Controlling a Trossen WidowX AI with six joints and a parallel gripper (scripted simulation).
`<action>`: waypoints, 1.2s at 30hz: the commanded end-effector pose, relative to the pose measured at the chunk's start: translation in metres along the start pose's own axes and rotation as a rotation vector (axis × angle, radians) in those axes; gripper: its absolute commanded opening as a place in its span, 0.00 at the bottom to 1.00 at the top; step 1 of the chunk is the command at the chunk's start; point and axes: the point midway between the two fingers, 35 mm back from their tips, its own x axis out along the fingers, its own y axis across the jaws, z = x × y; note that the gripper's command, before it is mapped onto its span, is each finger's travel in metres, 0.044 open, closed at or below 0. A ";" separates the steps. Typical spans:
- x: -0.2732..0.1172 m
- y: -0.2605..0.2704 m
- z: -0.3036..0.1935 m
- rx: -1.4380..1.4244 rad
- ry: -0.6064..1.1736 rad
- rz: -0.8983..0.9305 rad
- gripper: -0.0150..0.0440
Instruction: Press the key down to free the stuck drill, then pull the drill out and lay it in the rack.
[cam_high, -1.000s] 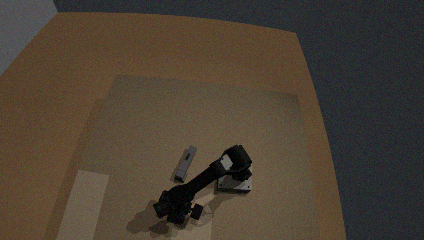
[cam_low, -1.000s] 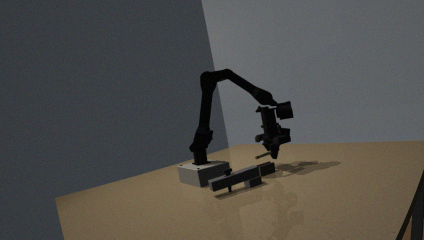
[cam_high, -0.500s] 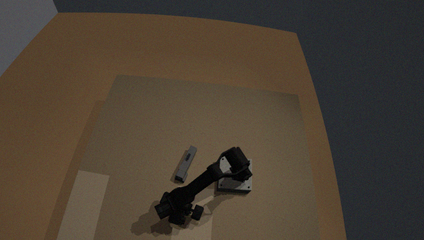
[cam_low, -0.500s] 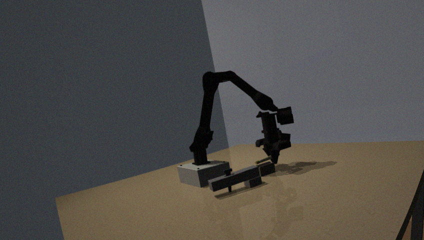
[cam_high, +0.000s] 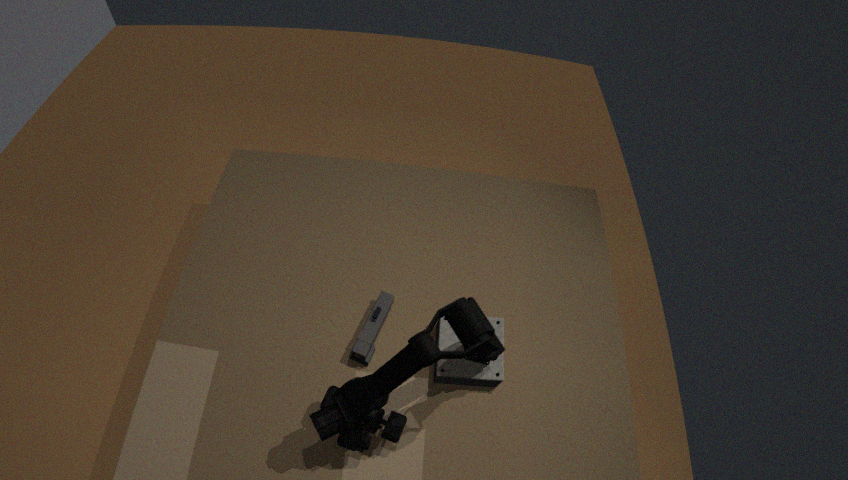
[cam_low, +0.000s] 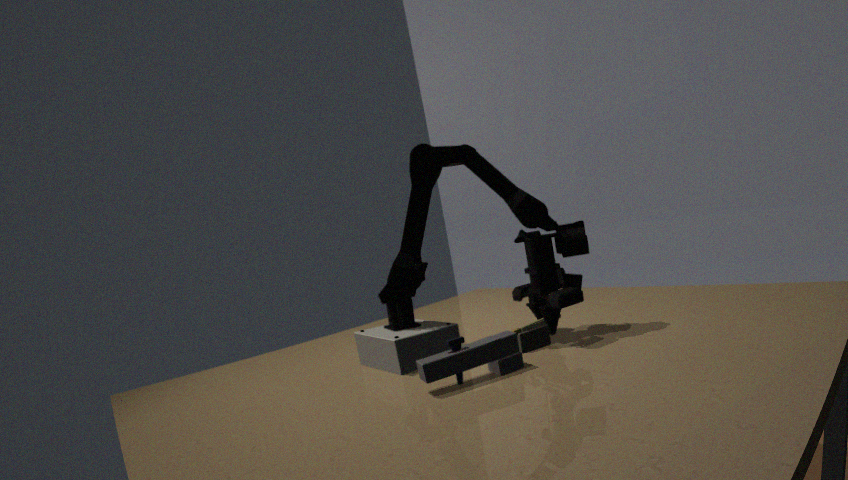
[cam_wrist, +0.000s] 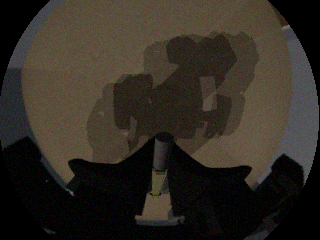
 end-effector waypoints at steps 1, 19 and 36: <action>0.000 0.000 0.000 0.000 -0.001 0.000 0.34; -0.014 0.000 0.000 0.002 0.002 -0.002 1.00; -0.077 0.000 0.000 0.003 0.003 -0.003 1.00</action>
